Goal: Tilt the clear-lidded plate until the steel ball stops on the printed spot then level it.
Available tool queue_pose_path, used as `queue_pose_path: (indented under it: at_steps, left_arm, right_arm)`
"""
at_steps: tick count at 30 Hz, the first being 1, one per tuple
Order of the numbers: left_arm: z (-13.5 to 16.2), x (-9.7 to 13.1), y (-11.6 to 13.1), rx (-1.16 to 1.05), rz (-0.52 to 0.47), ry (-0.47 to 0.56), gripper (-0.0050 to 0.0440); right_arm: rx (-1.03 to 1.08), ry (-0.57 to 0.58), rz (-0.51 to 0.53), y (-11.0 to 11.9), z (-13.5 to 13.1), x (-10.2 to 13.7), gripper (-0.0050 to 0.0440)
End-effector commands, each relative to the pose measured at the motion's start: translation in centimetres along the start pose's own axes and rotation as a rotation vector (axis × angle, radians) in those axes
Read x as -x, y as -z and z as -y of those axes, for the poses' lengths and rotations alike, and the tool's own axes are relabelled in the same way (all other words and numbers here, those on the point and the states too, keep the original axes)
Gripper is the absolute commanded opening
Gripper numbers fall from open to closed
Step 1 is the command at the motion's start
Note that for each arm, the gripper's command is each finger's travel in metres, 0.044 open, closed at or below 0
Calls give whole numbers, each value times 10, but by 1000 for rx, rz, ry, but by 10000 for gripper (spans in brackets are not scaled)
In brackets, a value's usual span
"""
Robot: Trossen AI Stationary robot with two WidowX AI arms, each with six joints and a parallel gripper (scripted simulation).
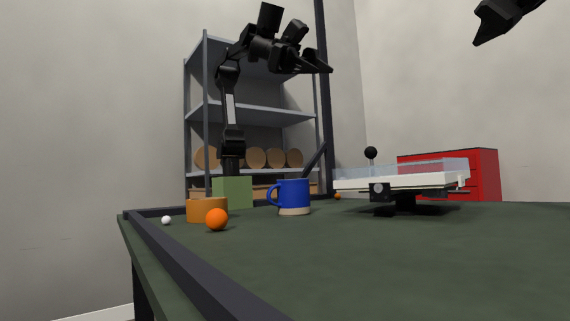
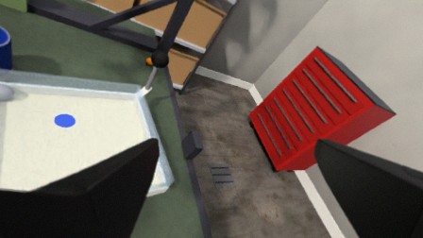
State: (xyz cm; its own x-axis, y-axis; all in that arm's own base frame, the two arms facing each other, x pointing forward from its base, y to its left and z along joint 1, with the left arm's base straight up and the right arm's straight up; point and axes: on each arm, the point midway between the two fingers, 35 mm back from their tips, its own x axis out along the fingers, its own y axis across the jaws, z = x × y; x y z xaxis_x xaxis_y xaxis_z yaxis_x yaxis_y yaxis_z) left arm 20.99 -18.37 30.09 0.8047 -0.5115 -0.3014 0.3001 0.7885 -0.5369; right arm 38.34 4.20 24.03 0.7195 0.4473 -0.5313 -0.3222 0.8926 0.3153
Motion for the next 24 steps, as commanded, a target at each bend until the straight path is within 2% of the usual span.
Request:
queue_pose_path:
  at_steps: [1,17,24]
  left_arm:
    - [4,3,-6,5,16,12,400]
    - [4,3,-6,5,16,12,400]
    - [8,62,-39,56,145,120,400]
  right_arm:
    - [16,-1,25,-8,-4,6,400]
    - [16,-1,25,-8,-4,6,400]
    - [16,-1,25,-8,-4,6,400]
